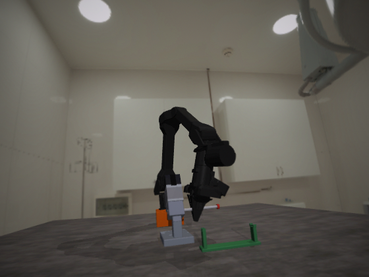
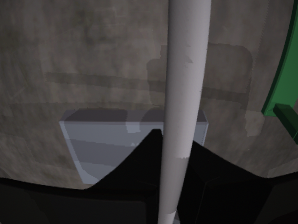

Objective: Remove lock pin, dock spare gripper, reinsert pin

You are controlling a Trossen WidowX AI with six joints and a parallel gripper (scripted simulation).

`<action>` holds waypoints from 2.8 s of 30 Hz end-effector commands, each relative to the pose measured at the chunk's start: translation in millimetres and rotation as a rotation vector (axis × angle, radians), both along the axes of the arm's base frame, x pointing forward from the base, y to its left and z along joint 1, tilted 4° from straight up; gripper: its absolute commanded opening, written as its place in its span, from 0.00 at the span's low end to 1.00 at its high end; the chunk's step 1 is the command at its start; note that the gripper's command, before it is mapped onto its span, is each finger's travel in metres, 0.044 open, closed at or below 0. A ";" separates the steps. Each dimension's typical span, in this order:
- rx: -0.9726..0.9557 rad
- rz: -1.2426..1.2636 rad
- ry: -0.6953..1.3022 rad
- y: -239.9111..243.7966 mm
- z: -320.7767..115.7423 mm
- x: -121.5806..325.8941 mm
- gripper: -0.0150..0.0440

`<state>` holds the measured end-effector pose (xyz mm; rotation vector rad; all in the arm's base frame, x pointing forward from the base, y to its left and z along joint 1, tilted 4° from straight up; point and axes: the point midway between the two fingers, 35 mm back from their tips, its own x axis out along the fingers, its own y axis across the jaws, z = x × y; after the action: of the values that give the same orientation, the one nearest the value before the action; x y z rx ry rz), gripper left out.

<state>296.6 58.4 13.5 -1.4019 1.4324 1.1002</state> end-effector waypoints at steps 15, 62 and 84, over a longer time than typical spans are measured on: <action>-0.003 0.004 0.004 -11.7 0.5 0.4 0.25; -0.013 0.015 0.006 39.7 63.0 1.1 0.59; -0.018 0.021 0.002 47.2 74.0 2.2 1.00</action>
<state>298.5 105.6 87.7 -1.4296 1.4371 1.1029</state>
